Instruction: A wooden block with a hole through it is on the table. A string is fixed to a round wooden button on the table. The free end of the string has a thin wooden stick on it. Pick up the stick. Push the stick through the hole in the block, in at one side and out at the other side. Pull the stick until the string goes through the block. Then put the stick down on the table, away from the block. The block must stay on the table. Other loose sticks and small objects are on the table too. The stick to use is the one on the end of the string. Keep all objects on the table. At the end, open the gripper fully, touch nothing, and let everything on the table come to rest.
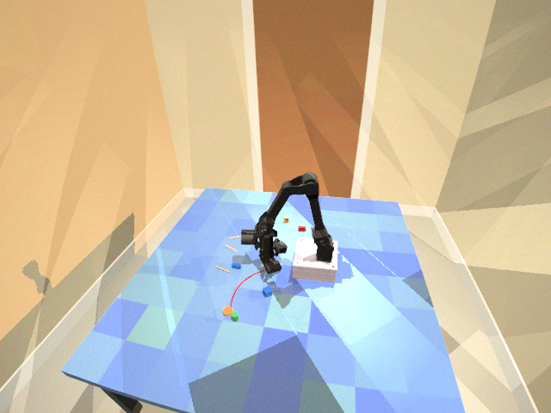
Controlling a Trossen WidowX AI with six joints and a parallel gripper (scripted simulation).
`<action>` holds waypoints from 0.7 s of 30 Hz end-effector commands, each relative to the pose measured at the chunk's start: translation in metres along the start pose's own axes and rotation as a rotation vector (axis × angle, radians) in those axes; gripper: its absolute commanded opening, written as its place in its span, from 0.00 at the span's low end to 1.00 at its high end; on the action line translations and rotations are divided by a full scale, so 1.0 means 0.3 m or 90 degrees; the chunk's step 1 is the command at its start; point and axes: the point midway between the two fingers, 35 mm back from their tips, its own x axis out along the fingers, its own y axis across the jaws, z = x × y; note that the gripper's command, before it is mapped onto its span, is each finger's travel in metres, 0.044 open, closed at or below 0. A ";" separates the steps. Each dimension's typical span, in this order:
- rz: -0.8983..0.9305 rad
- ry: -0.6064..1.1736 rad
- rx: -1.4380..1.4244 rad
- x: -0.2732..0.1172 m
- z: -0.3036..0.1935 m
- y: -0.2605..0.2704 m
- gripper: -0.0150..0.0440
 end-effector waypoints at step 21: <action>0.001 0.002 0.000 -0.097 -0.009 0.004 0.25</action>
